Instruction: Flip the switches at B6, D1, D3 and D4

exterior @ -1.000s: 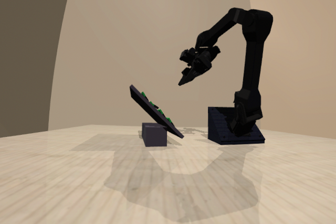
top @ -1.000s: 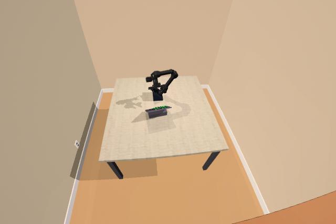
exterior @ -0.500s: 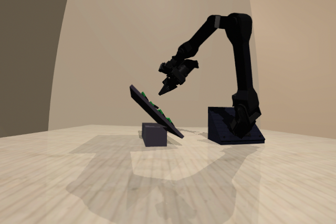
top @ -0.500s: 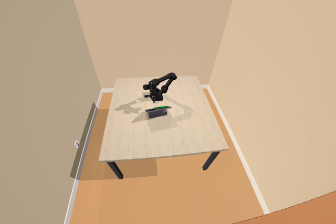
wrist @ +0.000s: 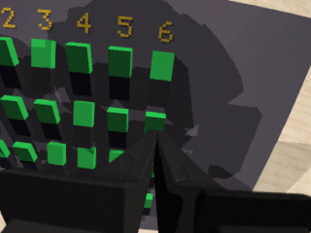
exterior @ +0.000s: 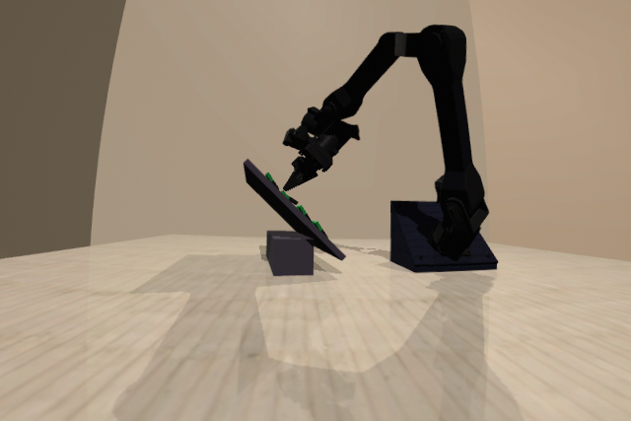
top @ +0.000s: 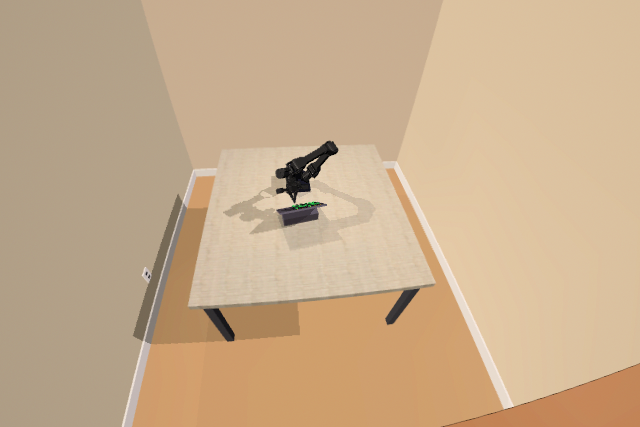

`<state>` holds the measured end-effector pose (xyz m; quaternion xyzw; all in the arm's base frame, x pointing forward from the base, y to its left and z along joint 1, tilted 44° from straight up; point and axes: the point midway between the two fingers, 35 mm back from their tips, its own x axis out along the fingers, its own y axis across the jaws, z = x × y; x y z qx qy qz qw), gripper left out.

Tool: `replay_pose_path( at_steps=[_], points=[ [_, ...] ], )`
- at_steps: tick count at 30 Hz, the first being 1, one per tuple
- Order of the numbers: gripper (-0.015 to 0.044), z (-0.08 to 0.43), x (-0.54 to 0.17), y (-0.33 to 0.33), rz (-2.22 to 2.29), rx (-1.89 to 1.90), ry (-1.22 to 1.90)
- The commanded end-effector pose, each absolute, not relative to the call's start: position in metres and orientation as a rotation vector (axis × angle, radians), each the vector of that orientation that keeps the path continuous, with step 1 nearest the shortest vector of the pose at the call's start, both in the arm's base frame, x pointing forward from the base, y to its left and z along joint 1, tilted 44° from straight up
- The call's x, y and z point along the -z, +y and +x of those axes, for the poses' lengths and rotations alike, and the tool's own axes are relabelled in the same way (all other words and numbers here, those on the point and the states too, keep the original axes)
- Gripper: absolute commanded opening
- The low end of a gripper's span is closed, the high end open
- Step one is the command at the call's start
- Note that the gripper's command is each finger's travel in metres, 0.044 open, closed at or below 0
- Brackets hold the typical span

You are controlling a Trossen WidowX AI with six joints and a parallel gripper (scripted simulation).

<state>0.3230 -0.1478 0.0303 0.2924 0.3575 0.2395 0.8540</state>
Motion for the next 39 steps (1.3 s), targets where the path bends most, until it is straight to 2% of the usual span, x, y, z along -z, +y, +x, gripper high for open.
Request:
replay_pose_path(
  at_steps=[1, 39],
  points=[
    [0.0, 0.3241, -0.0272, -0.1434, 0.627, -0.505, 0.754],
    [0.0, 0.3318, -0.022, -0.1362, 0.627, -0.505, 0.754]
  ],
)
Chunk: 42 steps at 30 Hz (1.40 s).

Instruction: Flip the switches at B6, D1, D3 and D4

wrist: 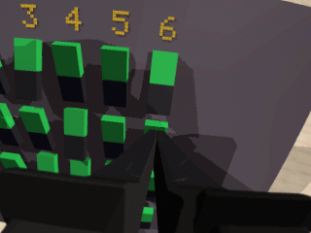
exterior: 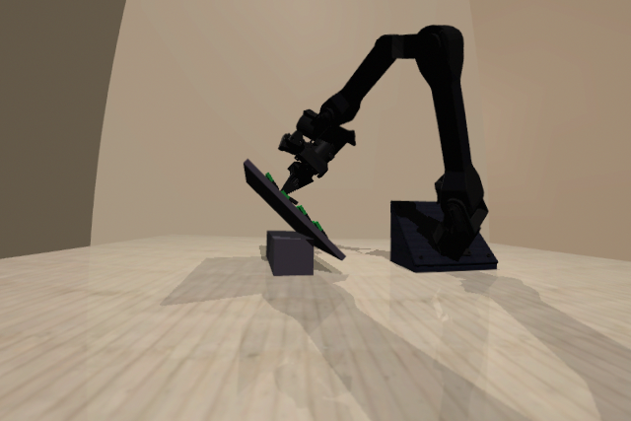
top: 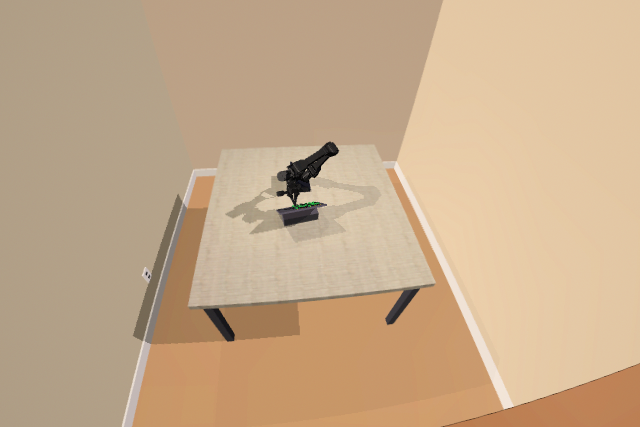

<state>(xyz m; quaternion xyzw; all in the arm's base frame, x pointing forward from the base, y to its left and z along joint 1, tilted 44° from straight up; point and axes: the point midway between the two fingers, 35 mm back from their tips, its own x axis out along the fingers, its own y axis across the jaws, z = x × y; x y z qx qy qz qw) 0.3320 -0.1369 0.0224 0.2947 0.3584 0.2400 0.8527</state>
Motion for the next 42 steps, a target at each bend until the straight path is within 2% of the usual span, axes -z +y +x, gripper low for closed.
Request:
replay_pose_path(
  at_steps=[1, 42],
  points=[
    [0.0, 0.3318, -0.022, -0.1362, 0.627, -0.505, 0.754],
    [0.0, 0.335, -0.0198, -0.1331, 0.627, -0.506, 0.754]
  ],
)
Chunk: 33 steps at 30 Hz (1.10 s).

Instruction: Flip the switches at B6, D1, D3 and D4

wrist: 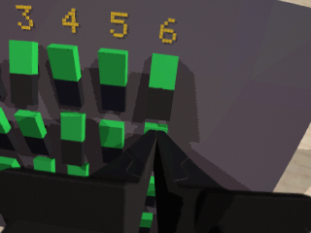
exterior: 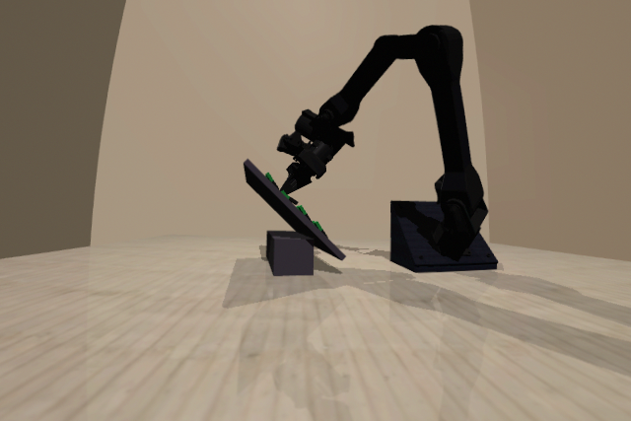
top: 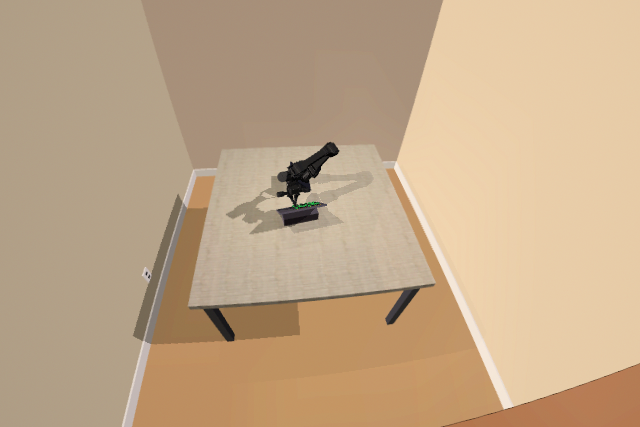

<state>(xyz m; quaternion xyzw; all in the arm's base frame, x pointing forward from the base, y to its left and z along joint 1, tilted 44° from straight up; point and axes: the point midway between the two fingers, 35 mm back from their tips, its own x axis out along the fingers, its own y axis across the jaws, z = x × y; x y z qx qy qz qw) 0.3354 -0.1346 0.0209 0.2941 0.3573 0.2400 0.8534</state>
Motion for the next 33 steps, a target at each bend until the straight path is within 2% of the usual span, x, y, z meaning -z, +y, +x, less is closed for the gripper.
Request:
replay_pose_path(
  at_steps=[1, 10, 16, 21, 33],
  points=[
    [0.0, 0.335, -0.02, -0.133, 0.627, -0.506, 0.754],
    [0.0, 0.335, -0.021, -0.135, 0.62, -0.505, 0.752],
    [0.0, 0.294, -0.046, -0.171, 0.631, -0.495, 0.734],
    [0.0, 0.292, -0.049, -0.171, 0.632, -0.495, 0.732],
    [0.0, 0.219, -0.089, -0.067, 0.64, -0.496, 0.736]
  ],
)
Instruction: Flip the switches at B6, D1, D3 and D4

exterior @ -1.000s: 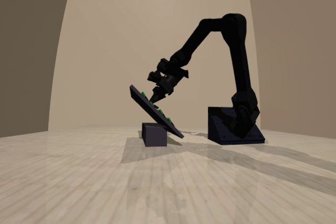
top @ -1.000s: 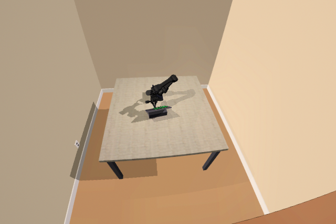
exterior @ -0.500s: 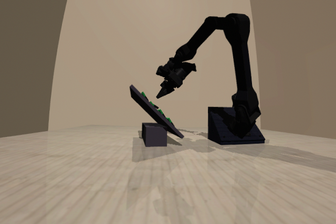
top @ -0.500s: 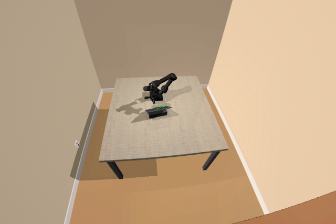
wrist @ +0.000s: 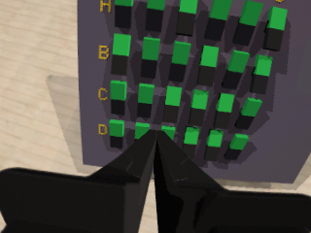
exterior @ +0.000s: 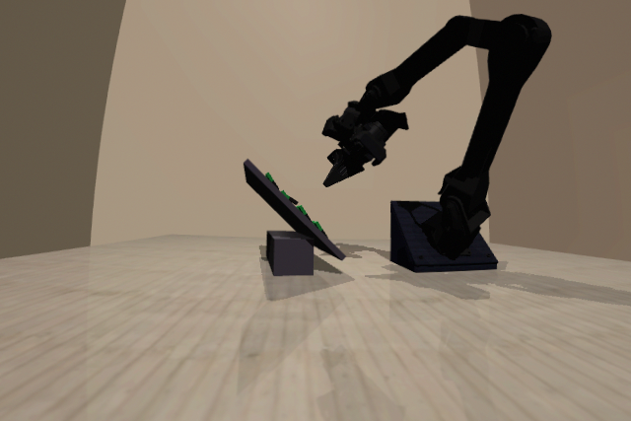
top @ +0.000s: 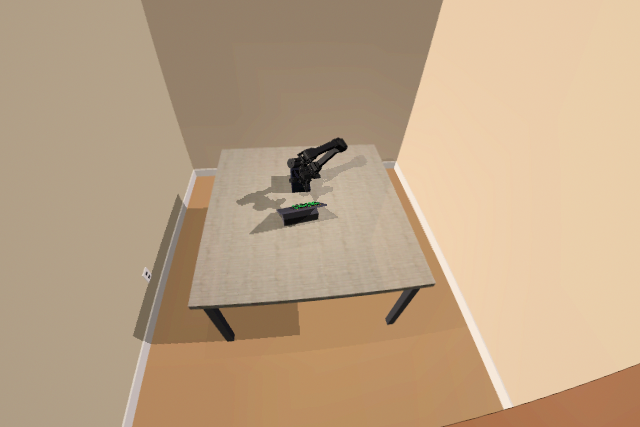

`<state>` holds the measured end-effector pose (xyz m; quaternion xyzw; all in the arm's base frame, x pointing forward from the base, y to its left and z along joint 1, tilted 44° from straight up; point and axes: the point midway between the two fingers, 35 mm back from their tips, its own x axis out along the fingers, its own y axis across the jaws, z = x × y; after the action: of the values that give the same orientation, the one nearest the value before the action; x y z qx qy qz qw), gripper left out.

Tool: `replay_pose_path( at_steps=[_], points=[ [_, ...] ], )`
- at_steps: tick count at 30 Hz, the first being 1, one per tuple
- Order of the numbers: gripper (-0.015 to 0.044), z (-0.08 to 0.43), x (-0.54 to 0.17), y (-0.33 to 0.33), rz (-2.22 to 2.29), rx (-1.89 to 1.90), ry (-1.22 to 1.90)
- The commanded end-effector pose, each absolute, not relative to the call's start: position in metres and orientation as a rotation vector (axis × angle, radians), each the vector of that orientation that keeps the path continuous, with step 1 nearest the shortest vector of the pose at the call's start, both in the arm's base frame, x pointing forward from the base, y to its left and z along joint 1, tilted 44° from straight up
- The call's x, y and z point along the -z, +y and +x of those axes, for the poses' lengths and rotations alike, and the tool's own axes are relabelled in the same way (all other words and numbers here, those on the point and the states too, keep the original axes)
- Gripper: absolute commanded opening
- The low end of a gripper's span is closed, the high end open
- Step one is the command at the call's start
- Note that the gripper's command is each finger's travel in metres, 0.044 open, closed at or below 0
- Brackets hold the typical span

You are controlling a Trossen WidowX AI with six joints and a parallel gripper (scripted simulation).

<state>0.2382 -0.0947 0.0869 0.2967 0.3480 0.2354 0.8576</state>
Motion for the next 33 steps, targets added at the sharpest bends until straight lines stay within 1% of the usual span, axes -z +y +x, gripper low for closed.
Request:
replay_pose_path(
  at_steps=[1, 7, 12, 33],
  points=[
    [0.0, 0.213, -0.089, -0.059, 0.64, -0.496, 0.736],
    [0.0, 0.21, -0.088, -0.053, 0.64, -0.496, 0.738],
    [0.0, 0.231, -0.074, -0.033, 0.635, -0.505, 0.759],
    [0.0, 0.247, -0.064, -0.018, 0.635, -0.507, 0.758]
  ],
)
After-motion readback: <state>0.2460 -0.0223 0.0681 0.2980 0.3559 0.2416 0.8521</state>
